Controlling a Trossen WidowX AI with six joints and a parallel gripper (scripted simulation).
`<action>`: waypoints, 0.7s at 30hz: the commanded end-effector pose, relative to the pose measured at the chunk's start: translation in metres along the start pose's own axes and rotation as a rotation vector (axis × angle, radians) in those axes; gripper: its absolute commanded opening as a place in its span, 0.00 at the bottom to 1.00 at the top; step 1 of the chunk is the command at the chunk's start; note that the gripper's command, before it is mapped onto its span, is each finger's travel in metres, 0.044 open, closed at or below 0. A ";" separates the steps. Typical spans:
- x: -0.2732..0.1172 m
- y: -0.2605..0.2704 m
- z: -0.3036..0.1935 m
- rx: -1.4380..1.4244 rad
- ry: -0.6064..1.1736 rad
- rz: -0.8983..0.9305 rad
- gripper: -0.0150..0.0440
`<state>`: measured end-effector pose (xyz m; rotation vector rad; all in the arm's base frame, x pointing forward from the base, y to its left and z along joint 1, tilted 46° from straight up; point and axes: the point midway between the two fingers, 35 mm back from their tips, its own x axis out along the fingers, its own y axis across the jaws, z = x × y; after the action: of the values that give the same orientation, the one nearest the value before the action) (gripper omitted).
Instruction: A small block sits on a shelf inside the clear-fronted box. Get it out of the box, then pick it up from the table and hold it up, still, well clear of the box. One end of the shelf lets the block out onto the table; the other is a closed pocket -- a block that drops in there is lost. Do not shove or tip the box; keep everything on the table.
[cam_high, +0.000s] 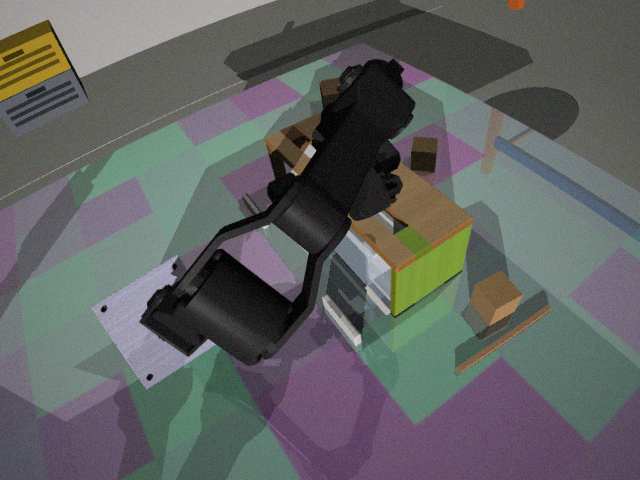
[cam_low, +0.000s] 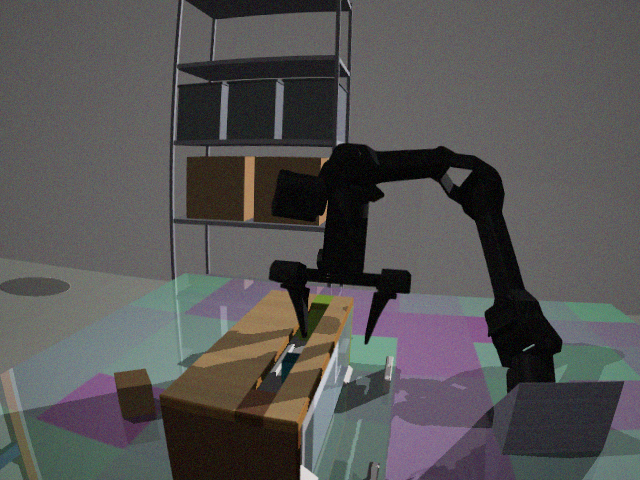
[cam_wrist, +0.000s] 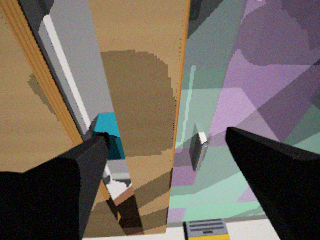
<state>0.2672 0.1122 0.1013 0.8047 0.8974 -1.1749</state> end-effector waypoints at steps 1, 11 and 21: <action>0.007 -0.001 0.004 -0.003 -0.007 -0.002 0.93; 0.022 -0.002 0.009 -0.003 -0.008 -0.002 0.93; 0.029 -0.003 0.010 0.000 -0.002 0.000 0.93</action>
<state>0.2695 0.0898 0.0783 0.8012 0.8964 -1.1758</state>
